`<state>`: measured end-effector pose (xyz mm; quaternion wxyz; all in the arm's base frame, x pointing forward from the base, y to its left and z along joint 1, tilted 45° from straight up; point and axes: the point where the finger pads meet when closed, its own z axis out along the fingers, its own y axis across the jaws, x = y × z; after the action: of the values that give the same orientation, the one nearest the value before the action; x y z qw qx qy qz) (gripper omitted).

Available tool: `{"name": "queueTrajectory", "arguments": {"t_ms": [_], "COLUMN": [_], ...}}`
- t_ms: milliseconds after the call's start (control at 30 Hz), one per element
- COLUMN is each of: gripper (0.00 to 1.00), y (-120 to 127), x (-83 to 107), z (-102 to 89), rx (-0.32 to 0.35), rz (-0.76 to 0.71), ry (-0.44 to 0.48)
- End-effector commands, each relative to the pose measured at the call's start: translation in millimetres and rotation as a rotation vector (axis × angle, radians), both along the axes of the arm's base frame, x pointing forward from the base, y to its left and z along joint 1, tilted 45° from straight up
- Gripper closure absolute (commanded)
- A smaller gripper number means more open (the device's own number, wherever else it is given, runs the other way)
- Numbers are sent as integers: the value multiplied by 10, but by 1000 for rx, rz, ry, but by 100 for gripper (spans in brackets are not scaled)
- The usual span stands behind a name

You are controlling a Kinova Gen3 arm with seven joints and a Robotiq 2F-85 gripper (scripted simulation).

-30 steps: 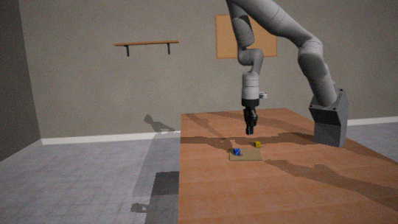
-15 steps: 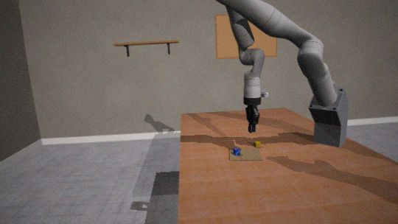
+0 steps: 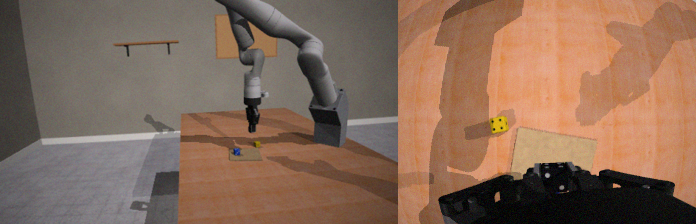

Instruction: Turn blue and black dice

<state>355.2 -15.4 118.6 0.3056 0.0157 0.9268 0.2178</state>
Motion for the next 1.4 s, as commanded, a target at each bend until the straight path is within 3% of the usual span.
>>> {"name": "queueTrajectory", "arguments": {"t_ms": [0, 300, 1100, 1367], "gripper": [79, 79, 79, 79], "y": [24, 64, 373, 401], "x": [10, 66, 512, 553], "z": [-1, -73, -634, -685], "rx": [6, 7, 7, 7], "rz": [1, 1, 1, 1], "ry": [-5, -6, -6, -5]}}
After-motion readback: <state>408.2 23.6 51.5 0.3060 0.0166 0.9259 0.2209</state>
